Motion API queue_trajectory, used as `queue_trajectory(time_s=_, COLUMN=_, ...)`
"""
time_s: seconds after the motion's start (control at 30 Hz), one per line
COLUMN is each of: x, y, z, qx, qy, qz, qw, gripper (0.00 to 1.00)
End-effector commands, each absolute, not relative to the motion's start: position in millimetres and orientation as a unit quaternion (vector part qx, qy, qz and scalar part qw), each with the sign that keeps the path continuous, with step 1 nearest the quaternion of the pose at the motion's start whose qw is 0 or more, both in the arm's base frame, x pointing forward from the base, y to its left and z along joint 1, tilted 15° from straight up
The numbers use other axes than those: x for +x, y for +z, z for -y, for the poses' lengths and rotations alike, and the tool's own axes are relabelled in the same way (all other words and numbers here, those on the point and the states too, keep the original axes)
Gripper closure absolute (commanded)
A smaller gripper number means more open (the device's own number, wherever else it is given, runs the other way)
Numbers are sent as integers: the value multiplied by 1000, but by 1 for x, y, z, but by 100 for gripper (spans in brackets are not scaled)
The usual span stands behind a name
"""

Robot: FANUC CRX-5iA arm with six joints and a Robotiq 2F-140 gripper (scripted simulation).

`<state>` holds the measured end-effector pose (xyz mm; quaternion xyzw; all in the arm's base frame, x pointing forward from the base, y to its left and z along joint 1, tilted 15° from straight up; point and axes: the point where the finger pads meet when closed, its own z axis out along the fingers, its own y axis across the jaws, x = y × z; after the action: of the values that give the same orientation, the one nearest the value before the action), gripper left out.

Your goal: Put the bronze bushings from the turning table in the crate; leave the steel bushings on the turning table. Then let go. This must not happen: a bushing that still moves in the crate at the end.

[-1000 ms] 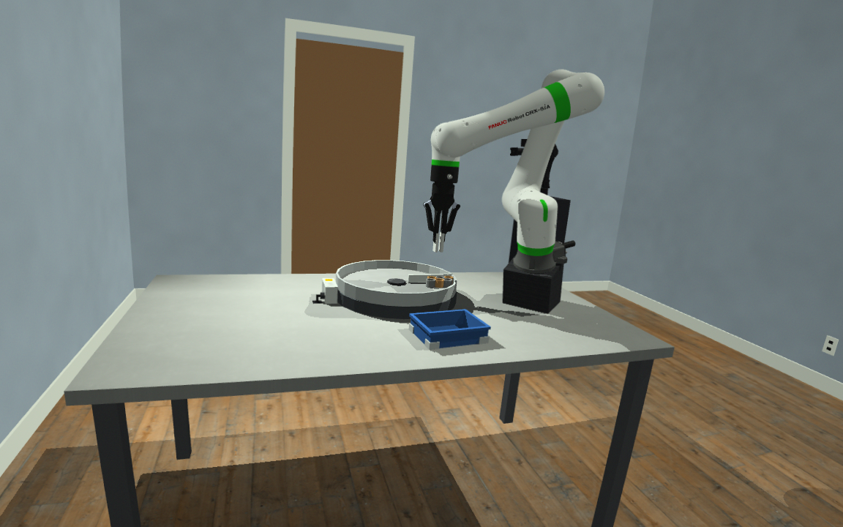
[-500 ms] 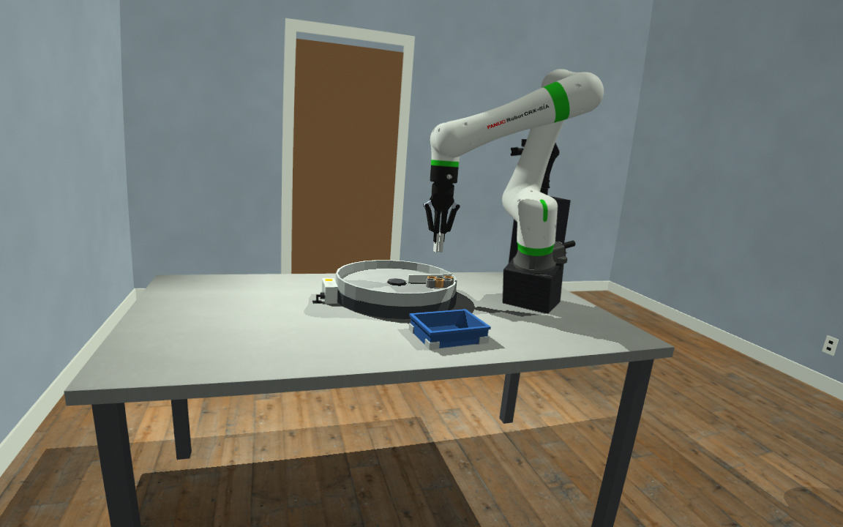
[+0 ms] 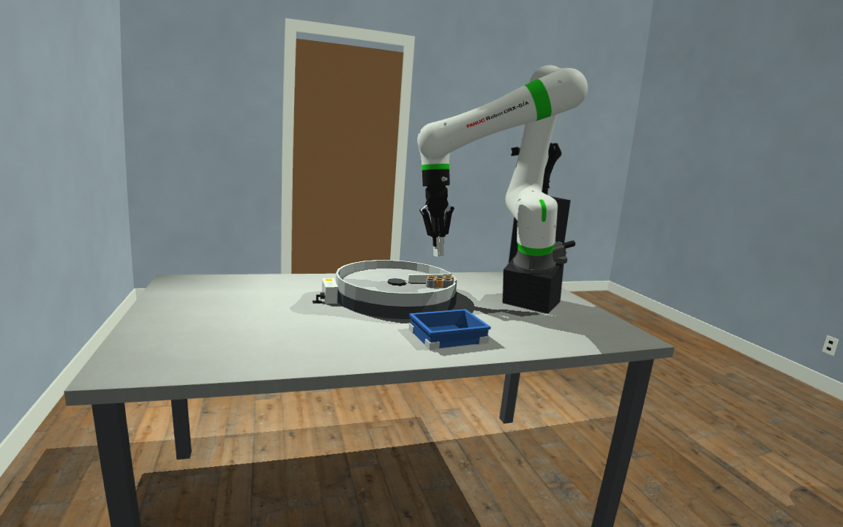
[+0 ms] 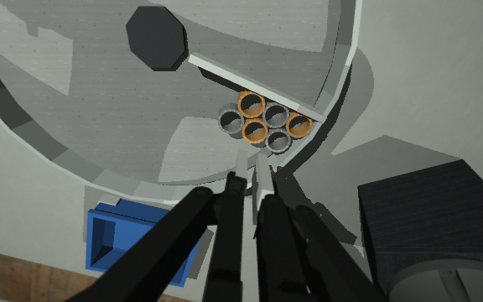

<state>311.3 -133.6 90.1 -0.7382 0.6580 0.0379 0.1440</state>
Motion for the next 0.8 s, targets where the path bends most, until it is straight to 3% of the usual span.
queue_trajectory(time_s=0.0, x=313, y=83, z=131, qx=-781, qy=74, qz=-600, qw=155, gripper=94)
queue_trajectory(time_s=0.77, x=325, y=44, z=115, qx=-928, qy=249, qz=-211, qw=178, gripper=94)
